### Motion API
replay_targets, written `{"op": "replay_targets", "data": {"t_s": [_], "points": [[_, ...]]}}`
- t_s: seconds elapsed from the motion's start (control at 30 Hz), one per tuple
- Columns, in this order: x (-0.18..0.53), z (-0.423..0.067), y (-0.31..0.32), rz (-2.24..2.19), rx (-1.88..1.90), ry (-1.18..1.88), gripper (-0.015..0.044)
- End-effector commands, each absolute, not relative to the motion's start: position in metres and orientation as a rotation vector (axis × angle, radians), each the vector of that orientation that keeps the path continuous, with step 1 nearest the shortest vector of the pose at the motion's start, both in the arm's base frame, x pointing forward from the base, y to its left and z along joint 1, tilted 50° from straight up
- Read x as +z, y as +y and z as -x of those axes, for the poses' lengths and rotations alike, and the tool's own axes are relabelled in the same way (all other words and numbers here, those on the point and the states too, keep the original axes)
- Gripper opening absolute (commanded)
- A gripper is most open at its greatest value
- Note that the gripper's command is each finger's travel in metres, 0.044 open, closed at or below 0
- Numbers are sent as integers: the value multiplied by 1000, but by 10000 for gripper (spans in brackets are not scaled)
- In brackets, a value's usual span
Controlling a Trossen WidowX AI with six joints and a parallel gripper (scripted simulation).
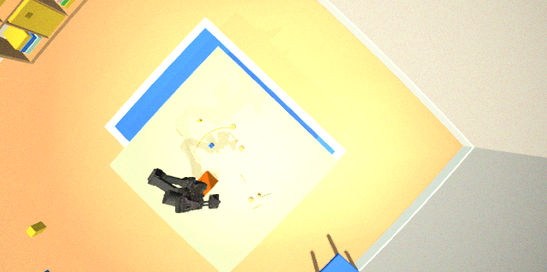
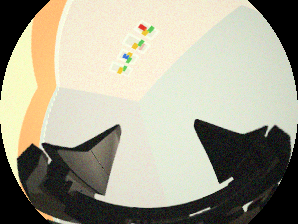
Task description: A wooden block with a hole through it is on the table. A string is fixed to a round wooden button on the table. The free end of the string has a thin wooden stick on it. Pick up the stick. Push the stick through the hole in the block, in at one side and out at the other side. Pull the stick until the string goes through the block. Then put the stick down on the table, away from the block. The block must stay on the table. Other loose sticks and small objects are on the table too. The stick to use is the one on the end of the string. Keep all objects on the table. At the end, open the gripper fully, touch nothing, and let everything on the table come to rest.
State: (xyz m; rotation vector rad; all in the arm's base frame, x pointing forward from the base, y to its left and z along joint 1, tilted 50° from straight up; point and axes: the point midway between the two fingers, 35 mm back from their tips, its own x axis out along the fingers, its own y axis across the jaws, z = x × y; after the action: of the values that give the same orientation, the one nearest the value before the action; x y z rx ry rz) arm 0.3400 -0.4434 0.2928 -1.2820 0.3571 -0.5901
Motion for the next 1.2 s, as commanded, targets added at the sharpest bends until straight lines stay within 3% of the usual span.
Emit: {"op": "replay_targets", "data": {"t_s": [0.0, 0.27, 0.53, 0.9, 1.17], "points": [[264, -375, -400, 1289, -380, 399, 440], [199, -425, -284, 1287, 115, 439, 440], [148, -422, -155, 1240, 606, 422, 440], [117, -344, 14, 1124, 1296, 267, 440], [127, -262, 94, 965, 1698, 129, 440]]}}
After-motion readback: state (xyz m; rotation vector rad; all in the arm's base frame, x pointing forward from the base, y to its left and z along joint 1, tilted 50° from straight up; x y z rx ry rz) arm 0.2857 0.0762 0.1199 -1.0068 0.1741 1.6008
